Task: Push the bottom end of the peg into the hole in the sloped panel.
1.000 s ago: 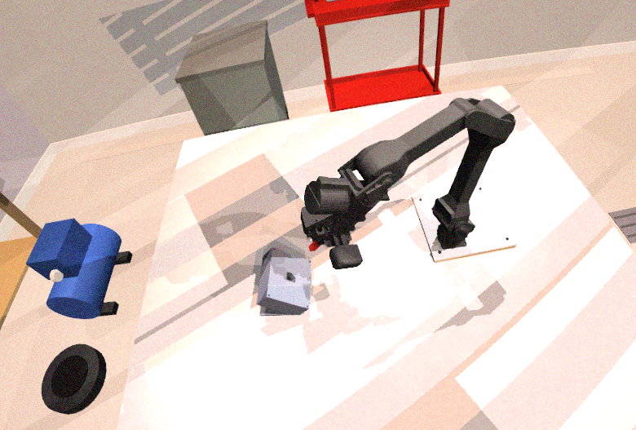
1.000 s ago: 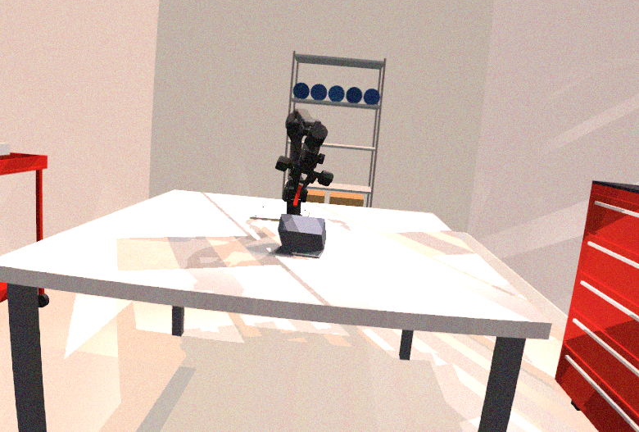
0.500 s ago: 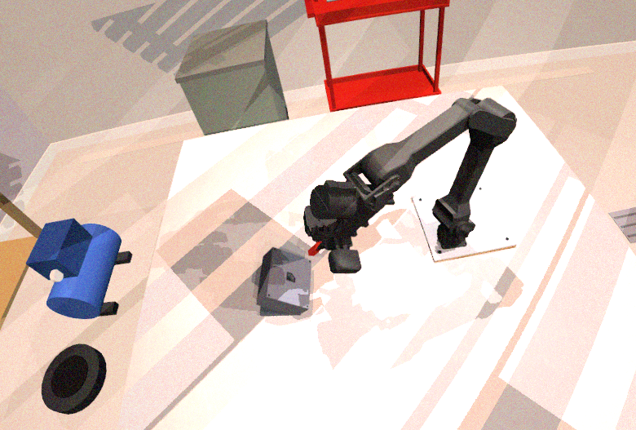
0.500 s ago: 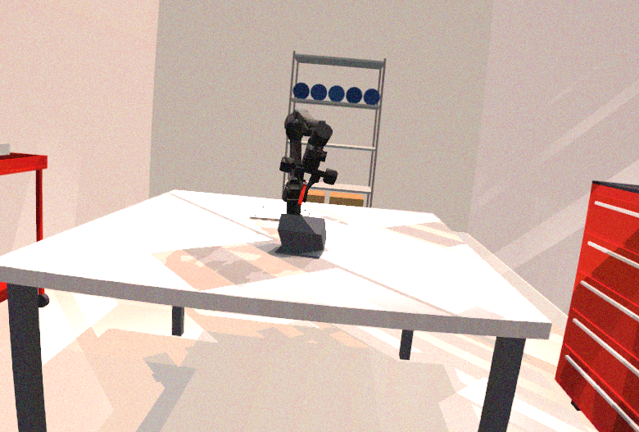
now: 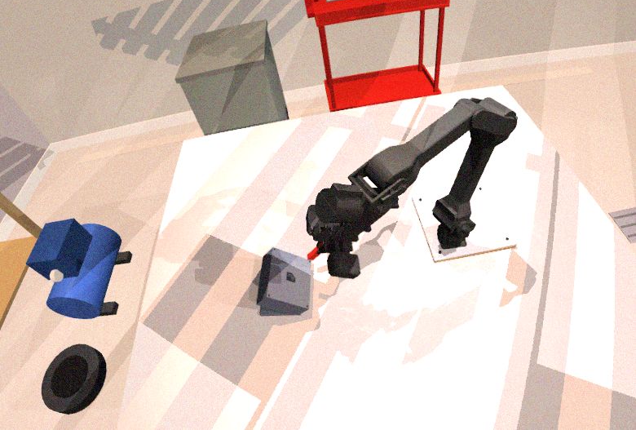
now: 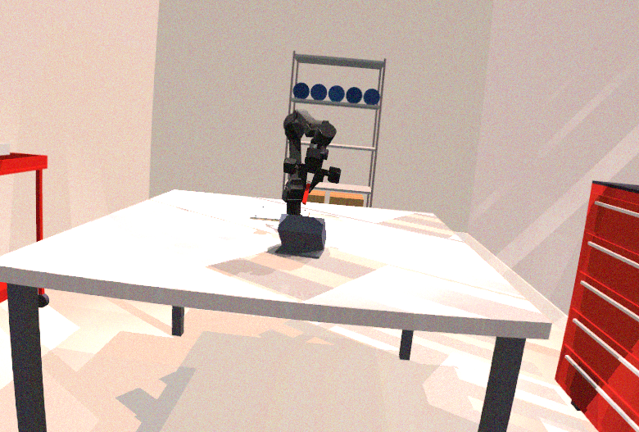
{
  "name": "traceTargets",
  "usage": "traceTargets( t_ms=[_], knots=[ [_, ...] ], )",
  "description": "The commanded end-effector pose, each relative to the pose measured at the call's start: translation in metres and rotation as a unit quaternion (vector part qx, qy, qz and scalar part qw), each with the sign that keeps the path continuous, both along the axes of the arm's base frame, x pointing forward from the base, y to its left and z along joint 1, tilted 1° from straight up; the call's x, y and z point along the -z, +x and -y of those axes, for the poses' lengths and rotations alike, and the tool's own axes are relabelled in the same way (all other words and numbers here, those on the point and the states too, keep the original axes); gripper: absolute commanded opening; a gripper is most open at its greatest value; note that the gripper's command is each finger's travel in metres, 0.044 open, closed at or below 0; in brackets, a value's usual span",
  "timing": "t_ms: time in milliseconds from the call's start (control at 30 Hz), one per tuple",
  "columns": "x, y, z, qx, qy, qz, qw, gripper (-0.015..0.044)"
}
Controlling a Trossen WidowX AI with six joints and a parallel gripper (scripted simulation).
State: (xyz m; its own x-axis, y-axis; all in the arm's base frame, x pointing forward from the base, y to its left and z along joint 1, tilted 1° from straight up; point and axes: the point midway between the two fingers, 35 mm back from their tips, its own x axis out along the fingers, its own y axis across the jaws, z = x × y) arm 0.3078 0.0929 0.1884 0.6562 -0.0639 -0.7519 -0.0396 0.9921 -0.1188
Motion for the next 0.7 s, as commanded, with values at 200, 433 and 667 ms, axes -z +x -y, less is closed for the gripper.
traceTargets(
  t_ms=[200,433,667],
  knots=[
    [0.011,0.011,-0.005,0.017,0.019,0.011,1.000,0.0000],
    [0.019,0.020,-0.008,0.027,0.033,0.019,0.999,0.0000],
    [0.028,0.028,-0.011,0.037,0.048,0.026,0.998,0.0000]
  ],
)
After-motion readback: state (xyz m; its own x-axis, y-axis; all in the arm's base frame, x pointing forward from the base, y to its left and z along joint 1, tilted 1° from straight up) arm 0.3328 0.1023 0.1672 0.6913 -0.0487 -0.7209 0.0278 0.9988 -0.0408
